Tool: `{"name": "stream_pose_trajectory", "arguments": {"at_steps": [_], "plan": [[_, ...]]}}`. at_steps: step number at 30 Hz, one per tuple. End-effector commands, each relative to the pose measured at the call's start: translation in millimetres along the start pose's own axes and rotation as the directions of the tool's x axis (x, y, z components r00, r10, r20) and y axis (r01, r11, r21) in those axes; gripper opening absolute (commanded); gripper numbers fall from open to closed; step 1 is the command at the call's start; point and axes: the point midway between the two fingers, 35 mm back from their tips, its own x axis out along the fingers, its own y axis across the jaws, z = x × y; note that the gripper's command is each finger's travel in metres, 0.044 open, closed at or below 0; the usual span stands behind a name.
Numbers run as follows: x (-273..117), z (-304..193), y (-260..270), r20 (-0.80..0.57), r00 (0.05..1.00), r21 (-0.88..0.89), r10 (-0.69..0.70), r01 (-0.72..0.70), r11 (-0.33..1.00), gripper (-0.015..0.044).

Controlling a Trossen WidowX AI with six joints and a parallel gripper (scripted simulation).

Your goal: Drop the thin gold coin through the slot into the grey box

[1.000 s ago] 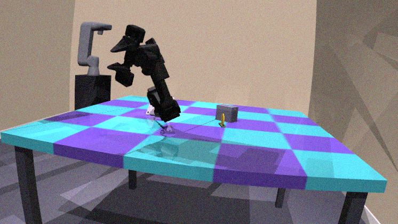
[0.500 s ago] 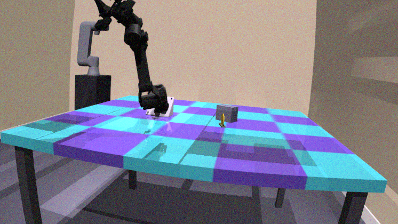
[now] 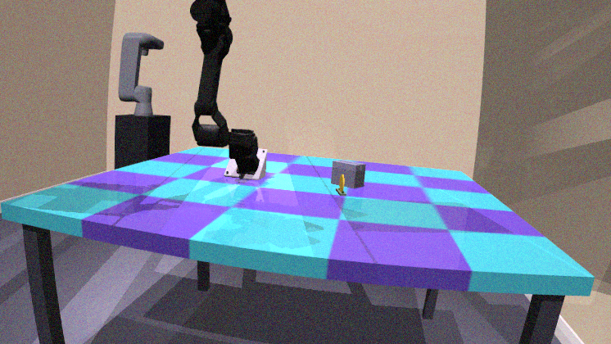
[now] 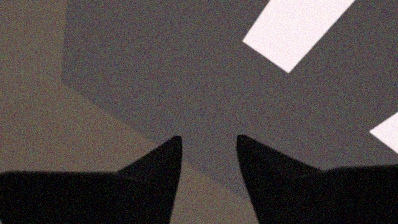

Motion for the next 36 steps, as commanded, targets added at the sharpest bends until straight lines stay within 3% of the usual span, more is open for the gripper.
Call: {"name": "stream_pose_trajectory", "arguments": {"at_steps": [1, 11, 21, 29, 36], "plan": [[4, 0, -58, 0.016, 0.982, 0.029, -0.19, 0.19, 0.981, 0.0161], [-27, 15, -197, 0.082, 0.779, 0.12, -0.621, 0.611, 0.782, 0.0161], [-131, 45, -327, 0.164, 0.3, 0.264, -0.94, 0.905, 0.334, 0.0161], [-250, 67, -387, 0.177, -0.196, 0.455, -0.965, 0.885, -0.097, 0.0161], [-366, 79, -396, 0.125, -0.609, 0.606, -0.783, 0.672, -0.425, 0.0161]]}}
